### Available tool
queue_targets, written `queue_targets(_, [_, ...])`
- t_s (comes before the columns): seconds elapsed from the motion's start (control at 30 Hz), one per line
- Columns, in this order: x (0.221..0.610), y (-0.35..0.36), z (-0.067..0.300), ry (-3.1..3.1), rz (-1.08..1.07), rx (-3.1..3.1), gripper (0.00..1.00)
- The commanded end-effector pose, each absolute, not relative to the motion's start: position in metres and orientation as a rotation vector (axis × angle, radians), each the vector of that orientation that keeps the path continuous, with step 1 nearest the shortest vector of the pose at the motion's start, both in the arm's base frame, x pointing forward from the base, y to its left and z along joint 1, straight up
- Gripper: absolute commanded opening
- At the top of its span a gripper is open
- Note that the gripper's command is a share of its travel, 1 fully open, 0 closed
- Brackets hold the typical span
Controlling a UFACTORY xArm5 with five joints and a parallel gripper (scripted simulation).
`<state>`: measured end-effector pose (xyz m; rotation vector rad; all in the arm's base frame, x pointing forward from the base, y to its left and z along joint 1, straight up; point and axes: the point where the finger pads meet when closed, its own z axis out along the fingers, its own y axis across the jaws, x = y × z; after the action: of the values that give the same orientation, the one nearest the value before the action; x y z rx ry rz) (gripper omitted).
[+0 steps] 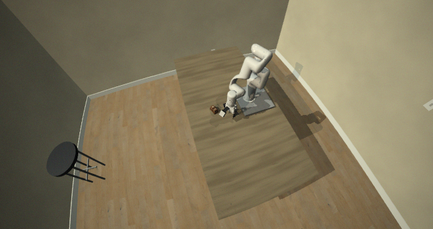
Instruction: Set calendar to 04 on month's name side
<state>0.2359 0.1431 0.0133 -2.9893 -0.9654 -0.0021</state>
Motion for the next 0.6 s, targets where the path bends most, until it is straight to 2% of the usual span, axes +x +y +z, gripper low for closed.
queue_targets(0.0, [0.2369,0.1437,0.0139,-0.965,-0.006,-2.989,1.00])
queue_targets(0.57, [0.2370,0.1438,0.0222,-0.965,-0.006,-2.989,1.00])
